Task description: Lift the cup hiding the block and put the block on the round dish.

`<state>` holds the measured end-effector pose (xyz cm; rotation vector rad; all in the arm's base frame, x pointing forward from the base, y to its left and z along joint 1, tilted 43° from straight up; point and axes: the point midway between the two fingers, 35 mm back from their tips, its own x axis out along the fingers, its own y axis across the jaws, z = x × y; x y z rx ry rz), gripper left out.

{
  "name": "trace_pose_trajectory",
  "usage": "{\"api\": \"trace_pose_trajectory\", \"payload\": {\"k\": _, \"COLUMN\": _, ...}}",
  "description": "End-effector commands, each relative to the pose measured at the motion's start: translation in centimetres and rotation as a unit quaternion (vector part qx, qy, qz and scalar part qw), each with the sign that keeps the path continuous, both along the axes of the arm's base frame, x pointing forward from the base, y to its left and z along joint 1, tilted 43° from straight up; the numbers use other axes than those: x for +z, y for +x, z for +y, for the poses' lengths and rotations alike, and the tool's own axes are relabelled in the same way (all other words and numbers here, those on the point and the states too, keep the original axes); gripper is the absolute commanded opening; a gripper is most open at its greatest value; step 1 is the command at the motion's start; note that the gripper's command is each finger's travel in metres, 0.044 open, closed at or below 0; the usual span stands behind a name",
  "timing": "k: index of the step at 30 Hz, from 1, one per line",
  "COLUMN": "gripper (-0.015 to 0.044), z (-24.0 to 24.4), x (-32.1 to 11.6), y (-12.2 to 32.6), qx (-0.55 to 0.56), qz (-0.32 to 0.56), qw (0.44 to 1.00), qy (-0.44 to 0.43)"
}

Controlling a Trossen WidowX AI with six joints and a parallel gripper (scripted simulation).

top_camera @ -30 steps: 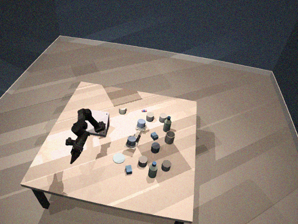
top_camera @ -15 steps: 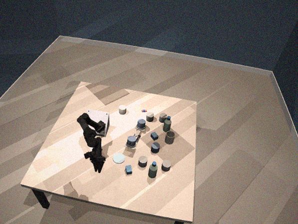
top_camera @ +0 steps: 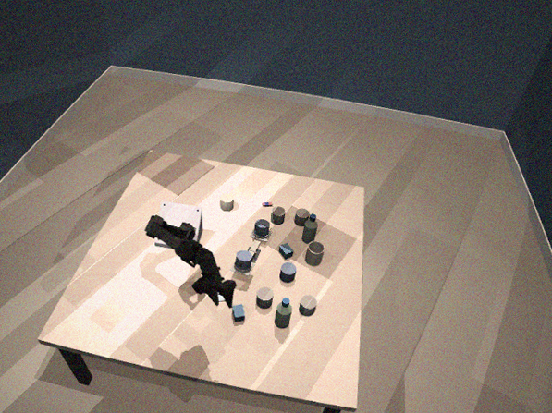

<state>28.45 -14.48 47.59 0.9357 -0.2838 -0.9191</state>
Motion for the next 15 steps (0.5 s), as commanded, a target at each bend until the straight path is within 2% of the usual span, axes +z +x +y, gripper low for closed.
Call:
{"api": "trace_pose_trajectory", "payload": {"k": 1, "gripper": 0.0440, "z": 2.4, "x": -2.9, "y": 2.0, "qx": 0.034, "qz": 0.048, "qw": 0.998, "qy": 0.008}}
{"api": "trace_pose_trajectory", "payload": {"k": 15, "gripper": 0.0440, "z": 12.3, "x": -13.4, "y": 5.8, "qx": 0.156, "qz": 0.222, "qw": 0.962, "qy": -0.006}}
